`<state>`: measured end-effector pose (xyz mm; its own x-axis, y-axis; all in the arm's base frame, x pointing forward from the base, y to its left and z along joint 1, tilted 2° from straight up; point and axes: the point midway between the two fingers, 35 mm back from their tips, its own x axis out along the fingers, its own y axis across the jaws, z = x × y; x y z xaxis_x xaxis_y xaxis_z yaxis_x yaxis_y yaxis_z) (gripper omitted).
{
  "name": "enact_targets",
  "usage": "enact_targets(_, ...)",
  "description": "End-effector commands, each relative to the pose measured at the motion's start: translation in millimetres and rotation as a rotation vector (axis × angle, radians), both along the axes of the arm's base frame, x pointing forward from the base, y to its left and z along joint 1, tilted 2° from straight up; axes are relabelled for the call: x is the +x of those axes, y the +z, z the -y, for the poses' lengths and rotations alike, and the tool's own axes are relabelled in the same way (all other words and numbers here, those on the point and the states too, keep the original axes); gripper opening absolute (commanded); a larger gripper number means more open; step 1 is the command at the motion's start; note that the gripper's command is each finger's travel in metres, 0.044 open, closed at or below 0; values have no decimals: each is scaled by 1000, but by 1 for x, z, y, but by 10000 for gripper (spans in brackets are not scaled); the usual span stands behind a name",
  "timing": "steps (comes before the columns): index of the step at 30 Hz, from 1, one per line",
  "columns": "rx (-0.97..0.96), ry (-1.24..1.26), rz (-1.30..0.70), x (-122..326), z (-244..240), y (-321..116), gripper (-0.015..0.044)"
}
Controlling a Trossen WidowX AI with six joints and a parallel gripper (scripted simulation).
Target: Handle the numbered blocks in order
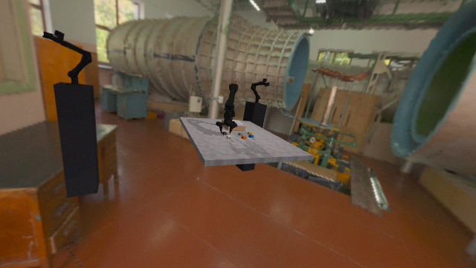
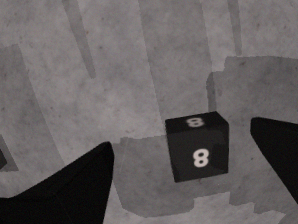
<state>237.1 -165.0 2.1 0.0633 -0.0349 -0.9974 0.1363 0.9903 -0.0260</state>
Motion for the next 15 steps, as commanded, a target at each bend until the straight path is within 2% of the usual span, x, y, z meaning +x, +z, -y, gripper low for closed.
enact_targets(1, -1, 4, -5, -1, 0, -4, 348)
enact_targets(10, -1, 4, -5, -1, 0, -4, 120)
enact_targets(15, -1, 4, -5, -1, 0, -4, 120)
